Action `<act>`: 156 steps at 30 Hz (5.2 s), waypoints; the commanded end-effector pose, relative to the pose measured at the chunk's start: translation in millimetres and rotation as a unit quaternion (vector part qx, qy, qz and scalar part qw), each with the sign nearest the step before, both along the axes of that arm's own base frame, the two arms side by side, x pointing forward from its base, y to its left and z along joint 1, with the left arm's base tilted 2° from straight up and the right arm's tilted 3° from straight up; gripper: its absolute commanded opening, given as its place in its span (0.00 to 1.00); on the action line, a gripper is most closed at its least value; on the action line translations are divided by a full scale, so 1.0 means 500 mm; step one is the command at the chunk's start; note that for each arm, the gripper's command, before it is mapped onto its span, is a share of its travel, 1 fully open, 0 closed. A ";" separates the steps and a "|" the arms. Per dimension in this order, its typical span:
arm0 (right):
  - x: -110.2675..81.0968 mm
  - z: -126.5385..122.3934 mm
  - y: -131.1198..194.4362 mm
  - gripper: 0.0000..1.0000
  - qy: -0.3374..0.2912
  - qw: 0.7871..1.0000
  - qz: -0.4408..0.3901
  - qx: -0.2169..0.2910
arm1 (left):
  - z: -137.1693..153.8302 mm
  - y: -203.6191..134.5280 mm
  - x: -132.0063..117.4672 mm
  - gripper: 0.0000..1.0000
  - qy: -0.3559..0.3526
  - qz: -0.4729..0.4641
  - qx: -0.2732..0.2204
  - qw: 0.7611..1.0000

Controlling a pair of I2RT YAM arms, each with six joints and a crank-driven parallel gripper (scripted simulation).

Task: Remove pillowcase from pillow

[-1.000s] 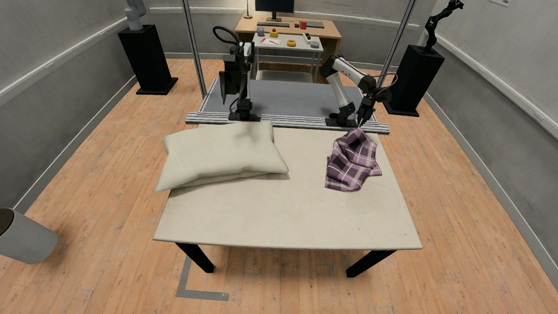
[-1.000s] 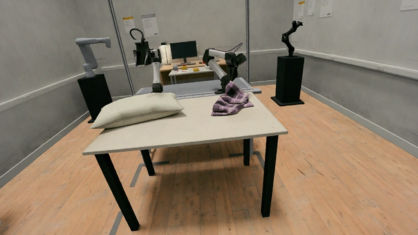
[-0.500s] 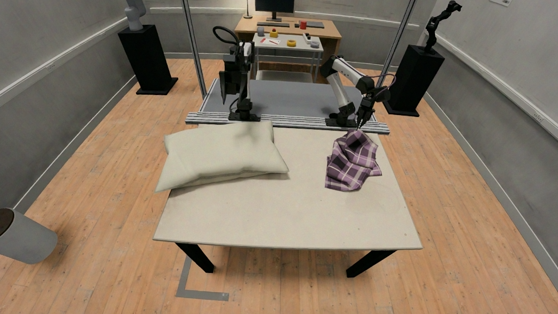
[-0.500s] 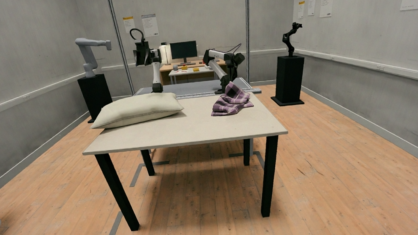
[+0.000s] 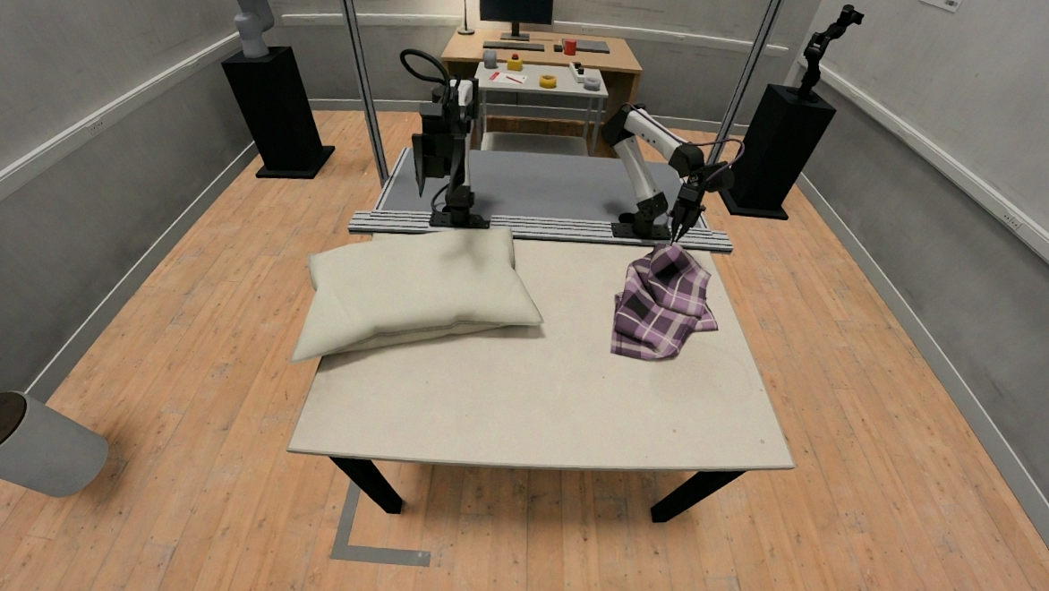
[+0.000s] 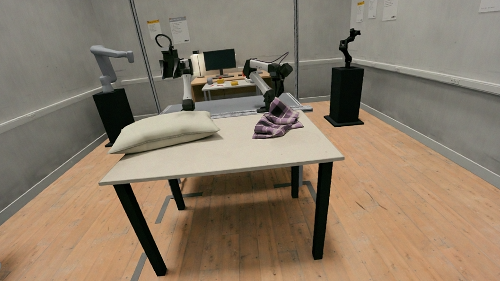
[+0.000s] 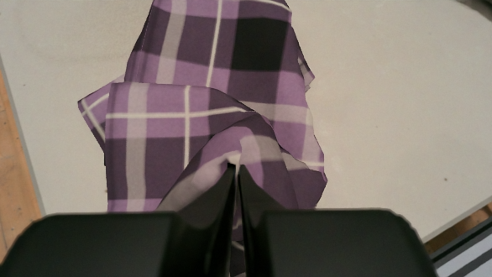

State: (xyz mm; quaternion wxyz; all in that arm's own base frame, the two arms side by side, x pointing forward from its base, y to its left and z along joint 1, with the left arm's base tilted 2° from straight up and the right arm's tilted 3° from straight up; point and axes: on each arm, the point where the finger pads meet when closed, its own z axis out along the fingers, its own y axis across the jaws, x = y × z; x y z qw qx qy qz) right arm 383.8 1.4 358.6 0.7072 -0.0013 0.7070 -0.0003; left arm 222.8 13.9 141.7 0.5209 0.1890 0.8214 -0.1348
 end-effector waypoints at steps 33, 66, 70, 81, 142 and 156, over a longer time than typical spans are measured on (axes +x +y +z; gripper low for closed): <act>0.002 -0.013 -0.007 0.63 0.006 1.000 -0.007 -0.005 | 0.020 0.006 0.010 0.05 -0.017 0.000 0.011 1.000; 0.002 -0.013 -0.007 0.63 0.006 1.000 -0.007 -0.005 | 0.020 0.006 0.010 0.63 -0.017 0.000 0.011 1.000; 0.002 -0.013 -0.007 0.63 0.006 1.000 -0.007 -0.005 | 0.020 0.006 0.010 0.63 -0.017 0.000 0.011 1.000; 0.002 -0.013 -0.007 0.63 0.006 1.000 -0.007 -0.005 | 0.046 0.009 0.008 0.63 -0.015 0.002 0.010 1.000; -0.007 0.012 -0.012 0.63 -0.005 1.000 -0.009 0.000 | 0.247 0.044 0.098 0.63 -0.065 0.060 0.074 0.993; -0.005 0.023 -0.004 0.63 -0.008 1.000 -0.001 0.006 | 0.347 0.029 0.200 0.63 -0.135 0.130 0.065 0.980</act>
